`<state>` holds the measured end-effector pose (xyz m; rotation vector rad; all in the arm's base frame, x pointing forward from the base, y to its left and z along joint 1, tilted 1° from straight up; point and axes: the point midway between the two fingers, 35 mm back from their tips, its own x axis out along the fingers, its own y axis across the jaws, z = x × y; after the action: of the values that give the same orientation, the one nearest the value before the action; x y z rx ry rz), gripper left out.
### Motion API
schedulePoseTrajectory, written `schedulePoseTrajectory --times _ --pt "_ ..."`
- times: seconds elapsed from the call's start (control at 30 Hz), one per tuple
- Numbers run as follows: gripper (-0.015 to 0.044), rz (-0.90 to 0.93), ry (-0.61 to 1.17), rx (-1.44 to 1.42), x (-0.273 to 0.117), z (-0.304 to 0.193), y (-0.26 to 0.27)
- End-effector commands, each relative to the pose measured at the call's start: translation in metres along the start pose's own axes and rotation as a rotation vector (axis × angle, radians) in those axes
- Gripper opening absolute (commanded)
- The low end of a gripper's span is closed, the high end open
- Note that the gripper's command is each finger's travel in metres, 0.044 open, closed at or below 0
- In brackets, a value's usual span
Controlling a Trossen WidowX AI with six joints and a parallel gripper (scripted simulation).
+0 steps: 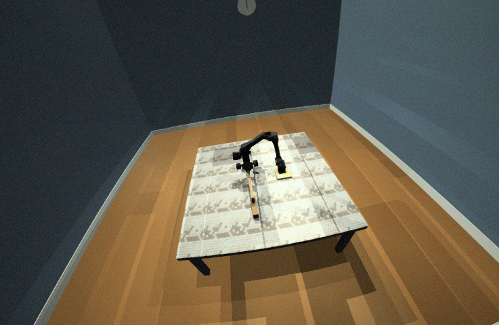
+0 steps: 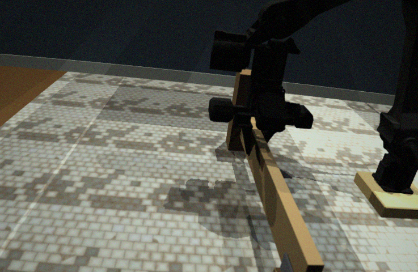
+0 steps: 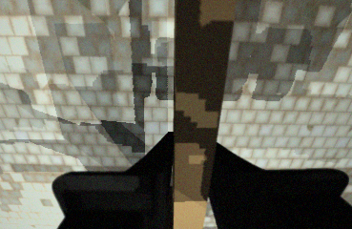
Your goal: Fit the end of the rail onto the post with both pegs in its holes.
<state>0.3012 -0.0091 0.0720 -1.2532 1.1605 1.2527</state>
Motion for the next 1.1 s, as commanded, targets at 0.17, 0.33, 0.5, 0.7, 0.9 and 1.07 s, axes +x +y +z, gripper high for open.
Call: schedulePoseTrajectory --times 0.17,0.33,0.5,0.7,0.9,1.07 --pt "0.0000 -0.009 0.004 -0.002 -0.0042 -0.0033 -0.0009" --pt "0.0000 -0.009 0.004 -0.002 -0.0048 -0.0048 -0.0012" --pt "0.0000 -0.009 0.004 -0.002 -0.0057 -0.0061 -0.0016" --pt "0.0000 -0.009 0.004 -0.002 -0.0063 -0.0063 -0.0020" --pt "0.0000 -0.009 0.004 -0.002 -0.0068 -0.0047 -0.0023" --pt "0.0000 -0.009 0.004 -0.002 -0.0073 -0.0032 -0.0027"
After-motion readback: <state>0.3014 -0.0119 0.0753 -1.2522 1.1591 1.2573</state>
